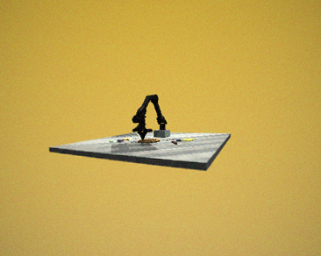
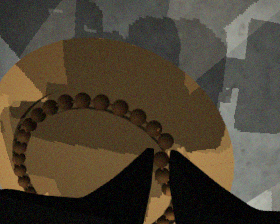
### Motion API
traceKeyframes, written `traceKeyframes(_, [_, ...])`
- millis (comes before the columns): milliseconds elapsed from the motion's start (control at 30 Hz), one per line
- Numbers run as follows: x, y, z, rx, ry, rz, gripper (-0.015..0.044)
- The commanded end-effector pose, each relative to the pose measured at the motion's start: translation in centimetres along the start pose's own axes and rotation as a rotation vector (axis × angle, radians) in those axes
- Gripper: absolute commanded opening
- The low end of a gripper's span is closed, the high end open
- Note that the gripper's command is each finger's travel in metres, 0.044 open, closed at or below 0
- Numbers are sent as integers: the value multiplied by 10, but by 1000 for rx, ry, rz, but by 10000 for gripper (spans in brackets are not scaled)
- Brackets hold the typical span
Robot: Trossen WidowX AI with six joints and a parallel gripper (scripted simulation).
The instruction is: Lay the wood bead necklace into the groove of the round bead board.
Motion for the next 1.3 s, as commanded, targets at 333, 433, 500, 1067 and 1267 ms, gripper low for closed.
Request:
traceKeyframes(333, [0, 0, 0, 0, 0, 0, 0])
traceKeyframes(433, [0, 0, 0, 0, 0, 0, 0])
traceKeyframes(500, [0, 0, 0, 0, 0, 0, 0])
traceKeyframes(1067, [0, -6, -10, -3, 5, 4, 0])
traceKeyframes(1267, [0, -4, -10, -3, 5, 4, 0])
Point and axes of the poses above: the point midway between the two fingers, 35 mm back from their tips, its own y axis out along the fingers, its own z axis across the jaws, x = y × z, the point moved 7 cm from there along -y, back along the fingers, and after that the axes turned 2 degrees about -y, right-handed, at the moved point
